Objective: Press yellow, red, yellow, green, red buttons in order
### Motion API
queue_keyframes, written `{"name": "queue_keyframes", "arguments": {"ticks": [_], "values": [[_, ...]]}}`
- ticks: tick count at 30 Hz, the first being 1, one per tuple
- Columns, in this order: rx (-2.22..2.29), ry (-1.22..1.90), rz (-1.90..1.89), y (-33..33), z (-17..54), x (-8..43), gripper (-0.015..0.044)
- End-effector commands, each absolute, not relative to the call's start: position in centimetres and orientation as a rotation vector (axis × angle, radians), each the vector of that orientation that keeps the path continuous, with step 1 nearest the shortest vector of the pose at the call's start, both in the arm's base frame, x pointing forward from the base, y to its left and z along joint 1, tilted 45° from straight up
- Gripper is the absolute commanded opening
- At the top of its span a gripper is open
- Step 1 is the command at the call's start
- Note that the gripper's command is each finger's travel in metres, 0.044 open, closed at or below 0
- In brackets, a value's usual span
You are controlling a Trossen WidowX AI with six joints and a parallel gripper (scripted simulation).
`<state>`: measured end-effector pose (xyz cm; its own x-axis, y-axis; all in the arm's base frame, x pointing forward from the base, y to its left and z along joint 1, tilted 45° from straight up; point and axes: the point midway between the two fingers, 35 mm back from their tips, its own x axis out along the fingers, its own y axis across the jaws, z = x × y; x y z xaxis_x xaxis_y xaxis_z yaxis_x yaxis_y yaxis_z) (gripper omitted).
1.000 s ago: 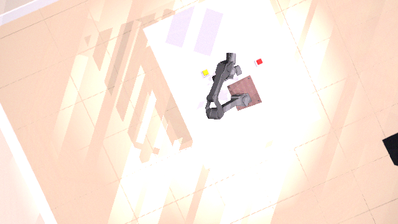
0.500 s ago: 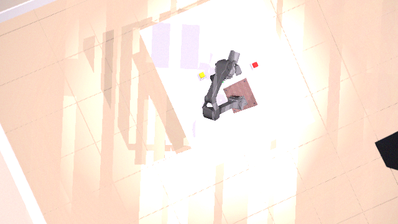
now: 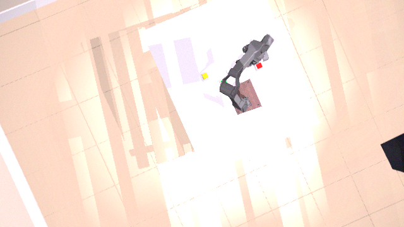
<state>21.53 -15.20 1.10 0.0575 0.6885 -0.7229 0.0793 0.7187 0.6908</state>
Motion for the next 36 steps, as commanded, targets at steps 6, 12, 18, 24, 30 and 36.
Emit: {"name": "queue_keyframes", "arguments": {"ticks": [6, 12, 18, 24, 30, 36], "values": [[0.625, 1.456, 0.555, -21.6, -7.3, 19.0, 0.002], [0.624, 1.456, 0.558, -21.8, -7.7, 18.8, 0.002], [0.624, 1.454, 0.559, -17.7, -12.0, 19.2, 0.002], [0.624, 1.454, 0.559, -17.5, -12.2, 19.2, 0.002], [0.624, 1.454, 0.559, -16.8, -12.9, 19.2, 0.002], [0.624, 1.454, 0.559, -16.2, -13.6, 19.3, 0.002]]}}
